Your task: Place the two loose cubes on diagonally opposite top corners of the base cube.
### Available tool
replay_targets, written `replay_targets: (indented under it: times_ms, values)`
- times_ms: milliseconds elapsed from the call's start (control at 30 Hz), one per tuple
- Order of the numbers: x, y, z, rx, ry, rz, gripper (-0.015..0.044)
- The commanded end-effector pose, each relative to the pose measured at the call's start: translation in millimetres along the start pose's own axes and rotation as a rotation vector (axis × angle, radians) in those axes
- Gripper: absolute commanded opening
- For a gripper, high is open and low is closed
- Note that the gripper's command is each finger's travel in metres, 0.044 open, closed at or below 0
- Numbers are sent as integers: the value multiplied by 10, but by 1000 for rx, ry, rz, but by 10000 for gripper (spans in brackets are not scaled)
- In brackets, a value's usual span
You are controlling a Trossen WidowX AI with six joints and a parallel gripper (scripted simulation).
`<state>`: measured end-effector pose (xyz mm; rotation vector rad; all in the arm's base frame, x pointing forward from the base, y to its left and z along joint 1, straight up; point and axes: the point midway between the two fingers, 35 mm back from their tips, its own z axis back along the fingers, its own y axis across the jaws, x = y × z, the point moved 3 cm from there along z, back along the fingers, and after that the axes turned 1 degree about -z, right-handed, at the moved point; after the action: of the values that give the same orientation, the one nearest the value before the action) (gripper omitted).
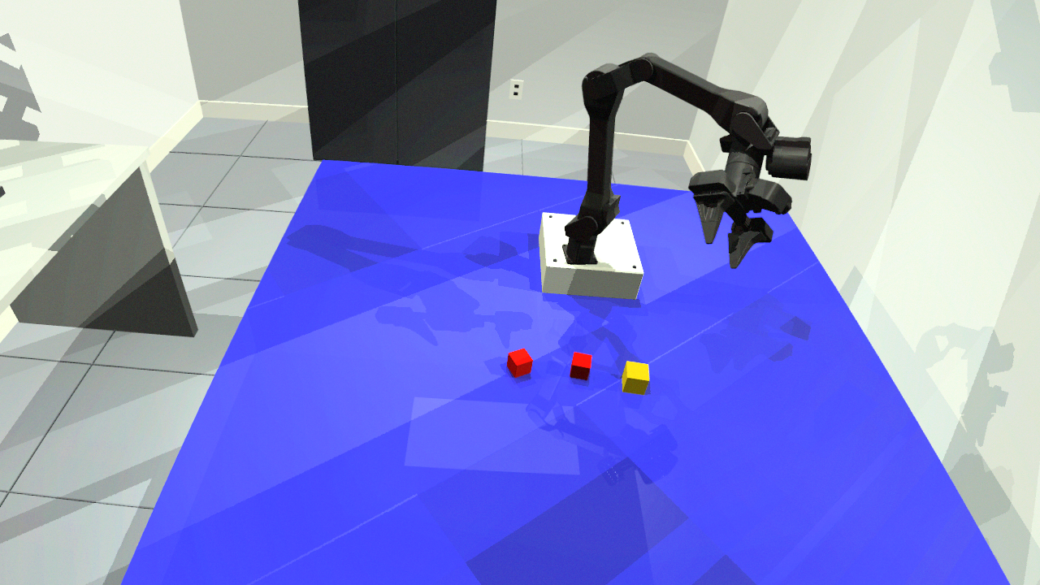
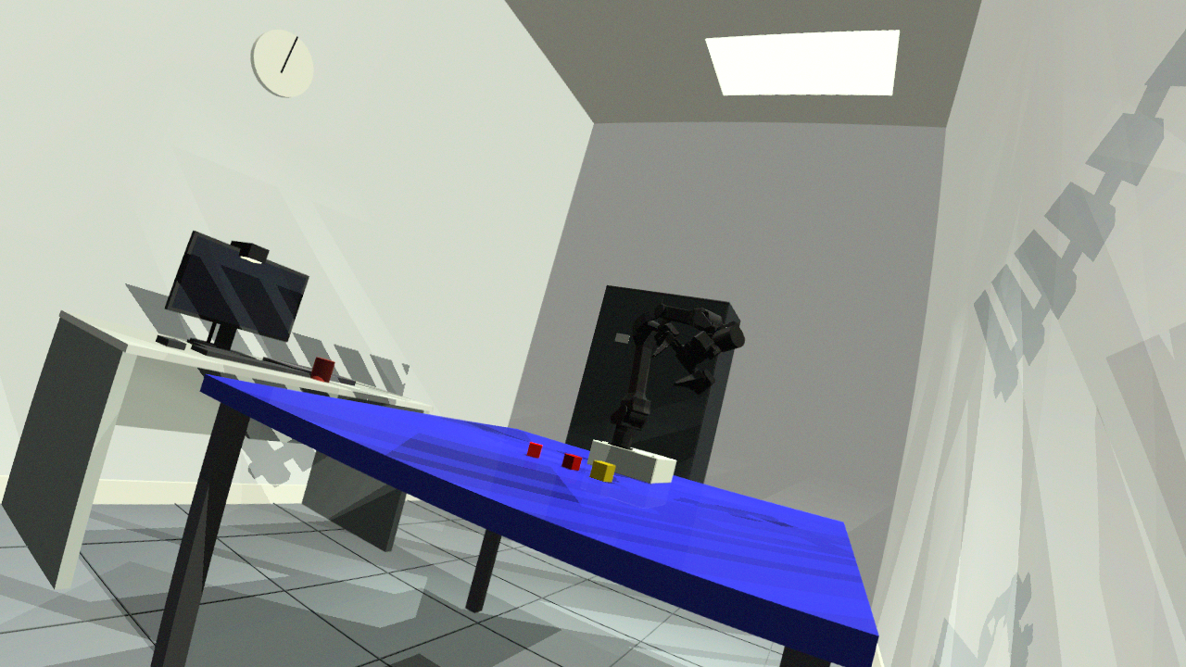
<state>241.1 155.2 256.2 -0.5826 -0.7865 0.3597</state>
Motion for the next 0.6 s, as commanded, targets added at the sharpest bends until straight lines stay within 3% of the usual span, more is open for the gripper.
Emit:
replay_targets:
  times_ms: [0, 133, 567]
  values:
    - [-3, -4, -11, 0, 4, -3, 374]
    - [-64, -85, -223, 0, 91, -62, 269]
    - [-437, -465, -958, 5, 413, -342, 265]
